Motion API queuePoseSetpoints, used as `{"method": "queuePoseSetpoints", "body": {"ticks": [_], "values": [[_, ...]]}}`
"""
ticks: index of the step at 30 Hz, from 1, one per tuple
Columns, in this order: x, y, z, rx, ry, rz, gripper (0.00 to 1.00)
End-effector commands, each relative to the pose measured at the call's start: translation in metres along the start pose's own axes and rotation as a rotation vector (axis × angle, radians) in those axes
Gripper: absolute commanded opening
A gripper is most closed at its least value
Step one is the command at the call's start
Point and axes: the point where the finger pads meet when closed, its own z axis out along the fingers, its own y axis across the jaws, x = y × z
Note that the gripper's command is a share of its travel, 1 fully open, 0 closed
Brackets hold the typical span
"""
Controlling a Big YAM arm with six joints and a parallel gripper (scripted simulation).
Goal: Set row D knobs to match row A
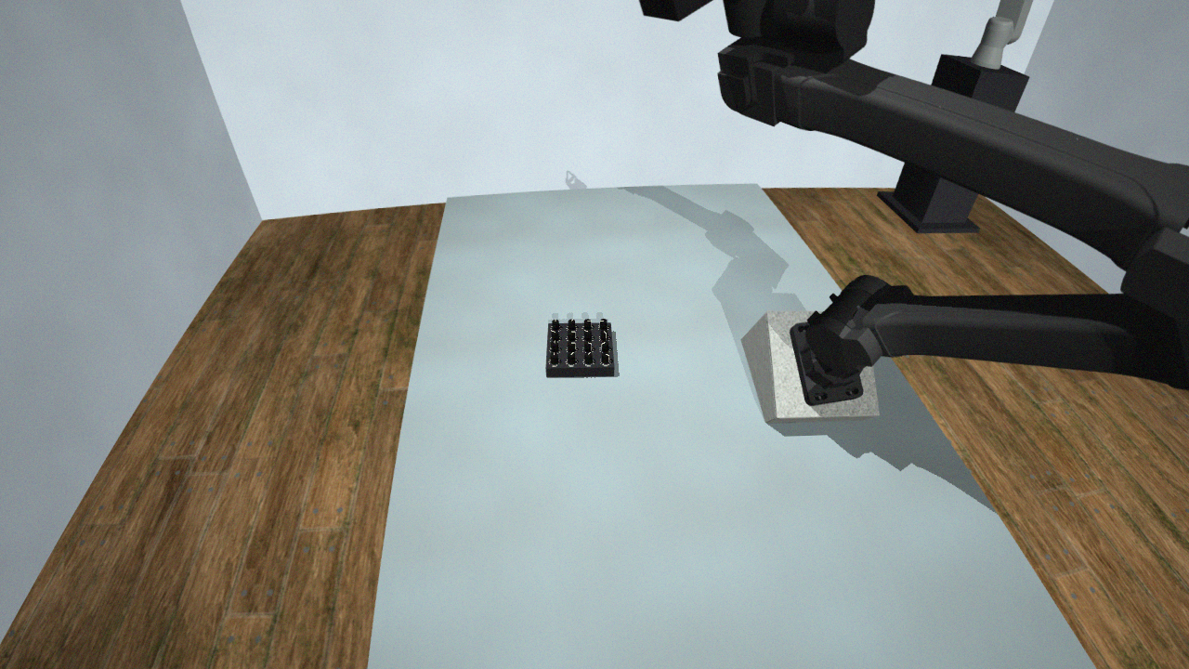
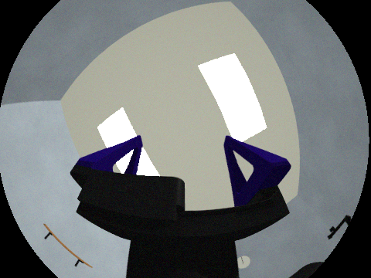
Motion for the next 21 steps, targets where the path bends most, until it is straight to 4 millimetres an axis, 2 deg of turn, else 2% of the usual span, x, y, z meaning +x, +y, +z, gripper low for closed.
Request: {"method": "queuePoseSetpoints", "body": {"ticks": [1,17,18,20,21], "values": [[0.001,-0.001,0.002,0.005,0.001,-0.001,1.00],[0.001,-0.001,0.002,0.005,0.001,-0.001,1.00],[0.006,-0.018,0.024,0.065,0.010,-0.009,1.00],[0.003,-0.009,0.021,0.035,0.005,0.005,1.00],[0.000,0.002,0.012,0.002,-0.001,0.017,1.00]]}}
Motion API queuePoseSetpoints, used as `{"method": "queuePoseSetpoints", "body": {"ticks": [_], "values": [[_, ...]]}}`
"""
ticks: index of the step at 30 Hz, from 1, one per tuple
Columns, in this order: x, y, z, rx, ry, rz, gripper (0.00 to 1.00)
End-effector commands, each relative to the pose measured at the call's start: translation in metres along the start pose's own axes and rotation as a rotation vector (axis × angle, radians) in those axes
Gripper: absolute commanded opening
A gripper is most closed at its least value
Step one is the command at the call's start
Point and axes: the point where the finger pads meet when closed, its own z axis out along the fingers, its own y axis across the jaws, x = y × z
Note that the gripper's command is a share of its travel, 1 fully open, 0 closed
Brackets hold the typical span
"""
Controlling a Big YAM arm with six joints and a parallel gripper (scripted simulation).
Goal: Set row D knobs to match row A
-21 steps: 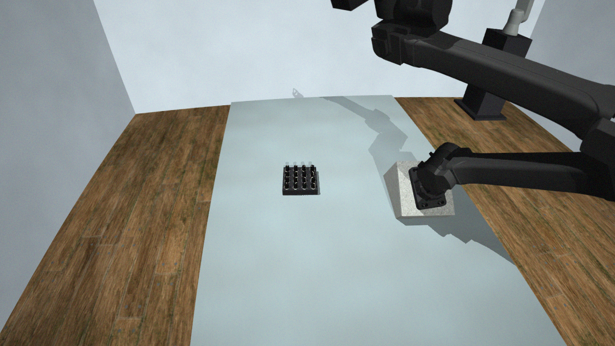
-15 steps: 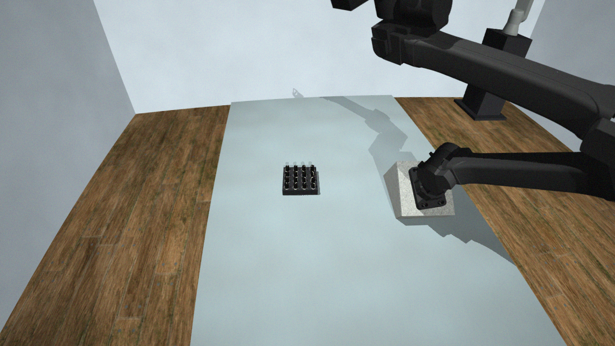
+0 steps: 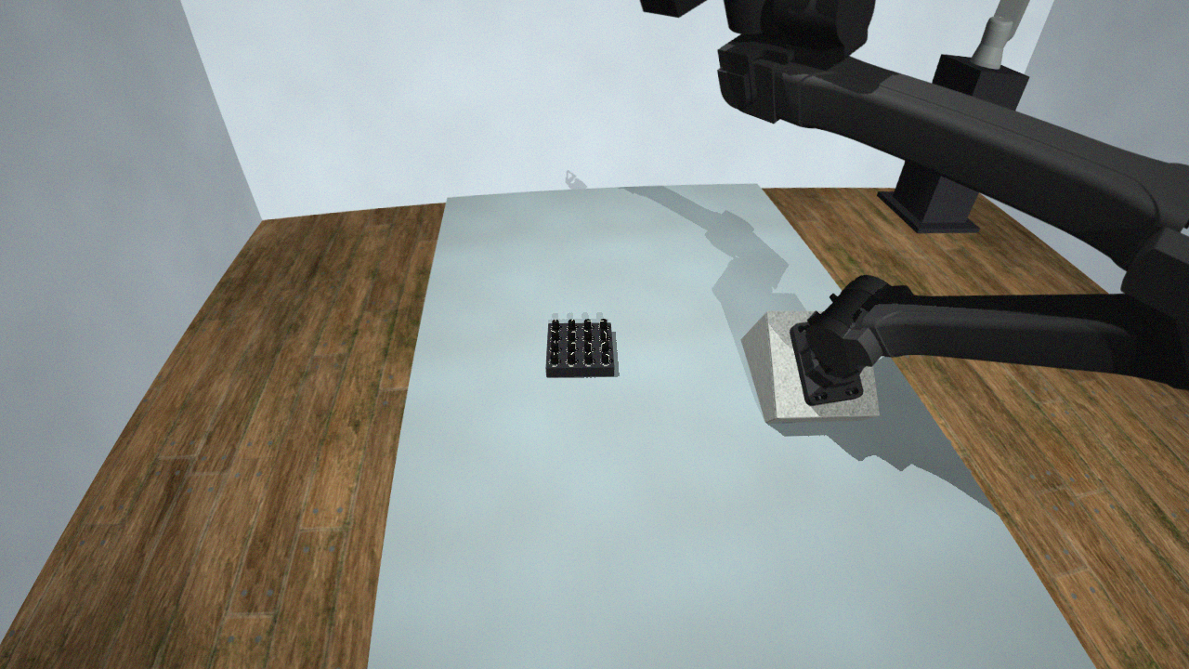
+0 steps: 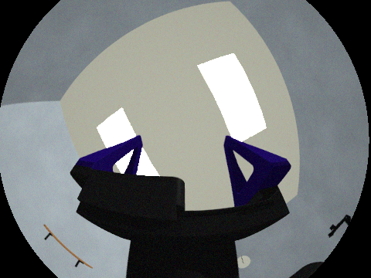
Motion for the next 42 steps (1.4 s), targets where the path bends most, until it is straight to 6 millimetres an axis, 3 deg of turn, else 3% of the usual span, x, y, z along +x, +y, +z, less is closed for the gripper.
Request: {"method": "queuePoseSetpoints", "body": {"ticks": [1,4,8,10,13,16,18,27,30,31,33,35,39,42], "values": [[-0.004,0.007,0.009,-0.014,-0.008,0.027,1.00],[-0.011,0.020,0.019,-0.051,-0.025,0.065,1.00],[-0.028,0.074,0.009,-0.223,-0.060,0.156,1.00],[-0.035,0.090,0.010,-0.272,-0.071,0.188,1.00],[-0.036,0.094,0.009,-0.286,-0.074,0.196,1.00],[-0.057,0.145,-0.009,-0.463,-0.099,0.291,1.00],[-0.064,0.159,-0.019,-0.517,-0.104,0.317,1.00],[-0.111,0.249,-0.082,-0.895,-0.120,0.511,1.00],[-0.116,0.256,-0.090,-0.933,-0.119,0.529,1.00],[-0.129,0.276,-0.113,-1.041,-0.114,0.578,1.00],[-0.138,0.288,-0.130,-1.116,-0.108,0.611,1.00],[-0.146,0.299,-0.156,-1.200,-0.098,0.640,1.00],[-0.164,0.318,-0.188,-1.350,-0.077,0.705,1.00],[-0.176,0.328,-0.228,-1.486,-0.051,0.747,1.00]]}}
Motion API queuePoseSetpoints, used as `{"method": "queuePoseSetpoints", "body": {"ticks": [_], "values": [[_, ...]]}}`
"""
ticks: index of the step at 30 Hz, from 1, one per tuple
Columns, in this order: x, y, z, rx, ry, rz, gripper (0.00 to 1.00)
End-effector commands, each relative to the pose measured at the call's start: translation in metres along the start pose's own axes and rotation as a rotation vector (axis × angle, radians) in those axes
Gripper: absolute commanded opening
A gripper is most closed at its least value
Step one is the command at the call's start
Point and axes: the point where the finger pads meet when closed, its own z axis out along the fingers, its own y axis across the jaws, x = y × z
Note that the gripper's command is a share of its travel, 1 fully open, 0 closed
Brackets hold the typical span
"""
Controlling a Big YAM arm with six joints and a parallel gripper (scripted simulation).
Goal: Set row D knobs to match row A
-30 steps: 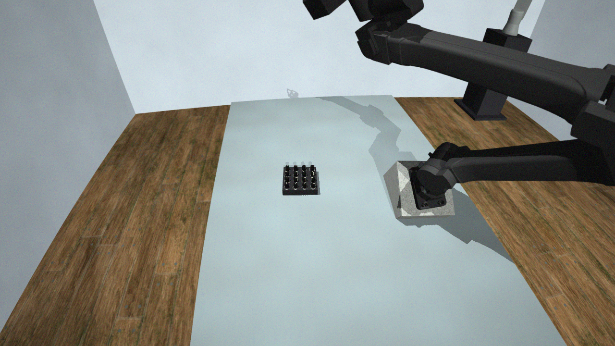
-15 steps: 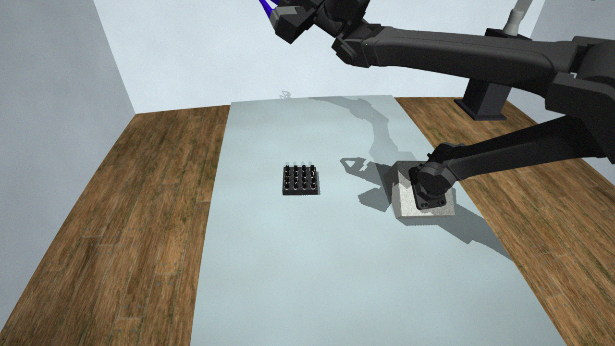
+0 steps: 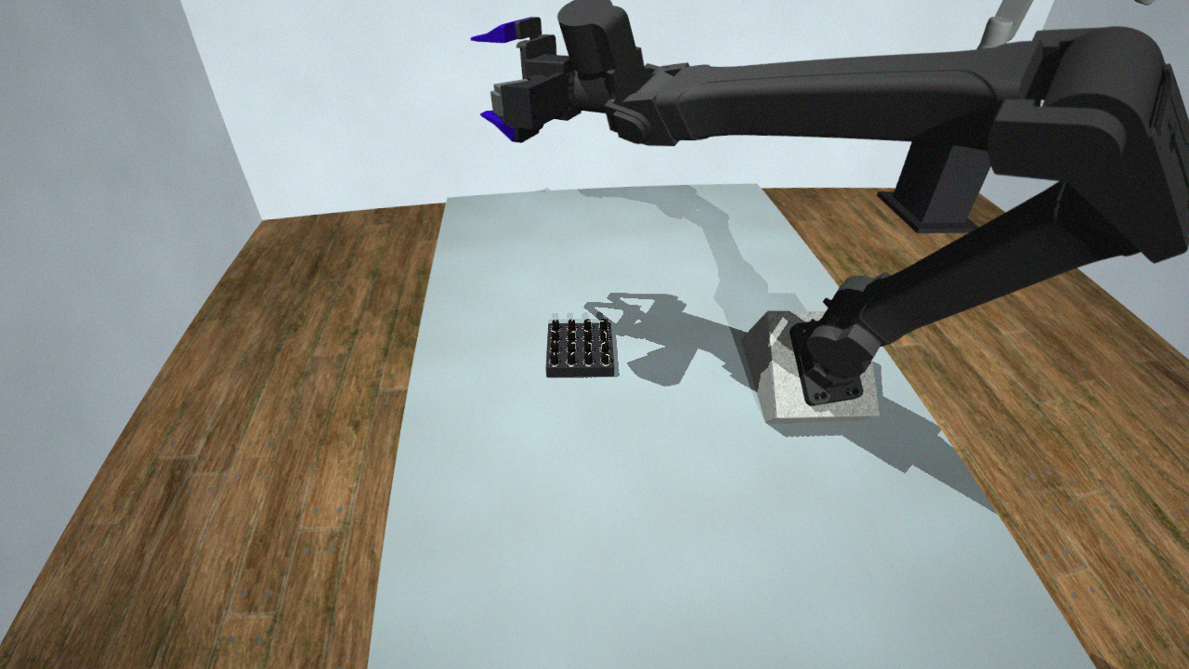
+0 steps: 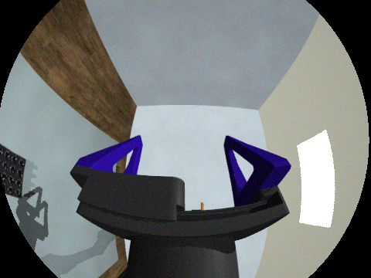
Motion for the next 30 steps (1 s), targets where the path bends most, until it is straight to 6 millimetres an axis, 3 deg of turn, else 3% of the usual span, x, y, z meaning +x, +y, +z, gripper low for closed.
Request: {"method": "queuePoseSetpoints", "body": {"ticks": [1,3,5,6,10,11,15,20,22,24,27,30], "values": [[-0.006,0.012,0.021,-0.092,0.002,0.105,1.00],[-0.003,0.031,0.024,-0.153,0.017,0.141,1.00],[-0.003,0.031,0.024,-0.153,0.017,0.141,1.00],[0.000,0.059,0.027,-0.244,0.042,0.194,1.00],[0.012,0.116,0.018,-0.395,0.101,0.274,1.00],[0.008,0.117,0.024,-0.425,0.106,0.299,1.00],[0.010,0.158,0.018,-0.564,0.165,0.383,1.00],[0.013,0.210,0.001,-0.745,0.262,0.490,1.00],[0.013,0.210,0.001,-0.745,0.262,0.490,1.00],[0.014,0.242,-0.014,-0.861,0.335,0.558,1.00],[0.018,0.273,-0.037,-0.956,0.407,0.608,1.00],[0.013,0.289,-0.047,-1.046,0.478,0.667,1.00]]}}
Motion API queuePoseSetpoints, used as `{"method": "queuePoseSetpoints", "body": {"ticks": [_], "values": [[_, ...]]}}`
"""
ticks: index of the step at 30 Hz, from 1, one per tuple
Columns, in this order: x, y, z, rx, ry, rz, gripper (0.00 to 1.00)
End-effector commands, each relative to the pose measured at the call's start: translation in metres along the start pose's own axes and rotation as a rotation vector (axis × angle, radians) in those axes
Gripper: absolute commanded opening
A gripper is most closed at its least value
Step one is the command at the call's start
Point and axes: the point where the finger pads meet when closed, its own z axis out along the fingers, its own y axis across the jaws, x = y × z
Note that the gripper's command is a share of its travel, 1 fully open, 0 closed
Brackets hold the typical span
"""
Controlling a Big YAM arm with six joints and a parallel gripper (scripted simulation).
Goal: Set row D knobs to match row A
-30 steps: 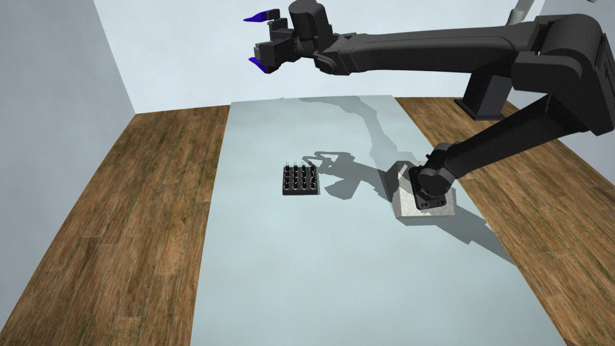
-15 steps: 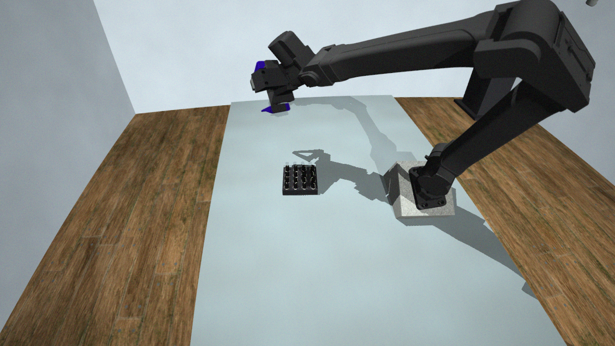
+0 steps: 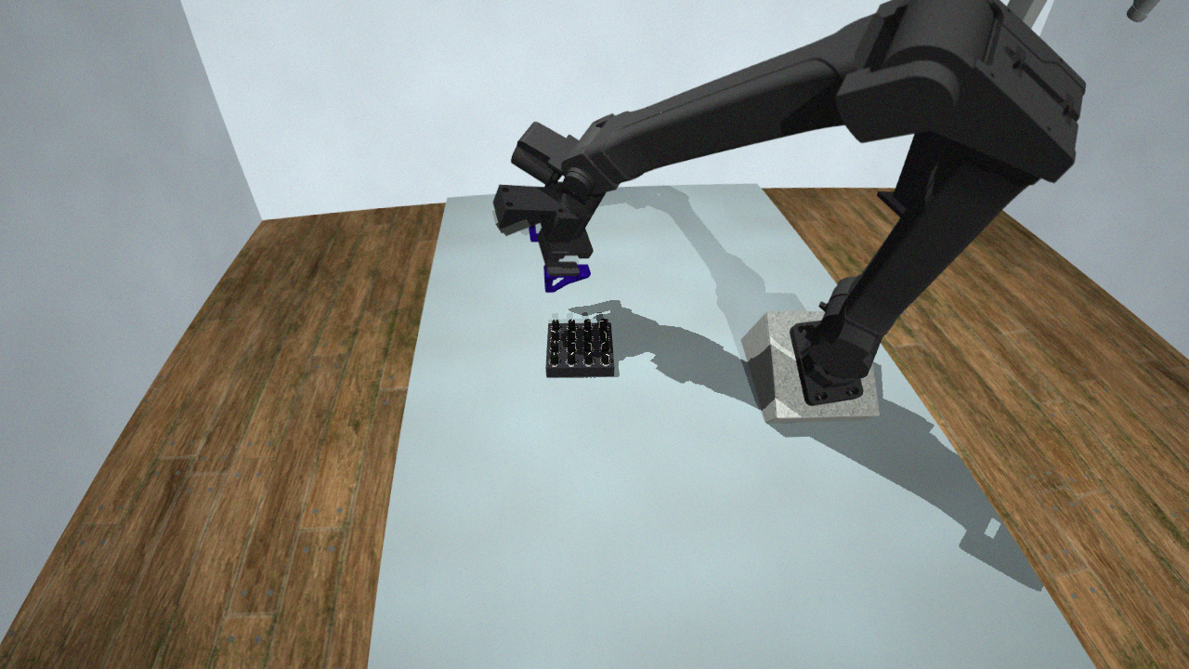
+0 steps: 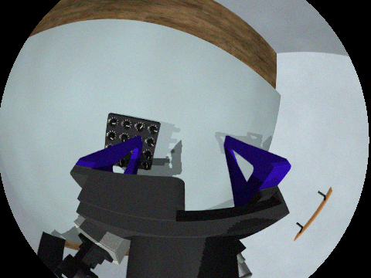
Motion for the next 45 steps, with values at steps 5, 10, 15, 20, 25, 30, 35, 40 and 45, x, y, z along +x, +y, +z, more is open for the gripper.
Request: {"method": "queuePoseSetpoints", "body": {"ticks": [5,10,15,20,25,30,35,40,45], "values": [[0.019,0.041,0.023,-0.197,0.167,0.205,1.00],[0.037,0.065,0.026,-0.276,0.254,0.284,1.00],[0.049,0.082,0.027,-0.331,0.321,0.343,1.00],[0.049,0.078,0.027,-0.324,0.313,0.350,1.00],[0.051,0.079,0.027,-0.326,0.315,0.350,1.00],[0.051,0.079,0.027,-0.327,0.314,0.343,1.00],[0.051,0.079,0.027,-0.327,0.314,0.343,1.00],[0.051,0.079,0.027,-0.327,0.314,0.343,1.00],[0.051,0.079,0.027,-0.327,0.314,0.343,1.00]]}}
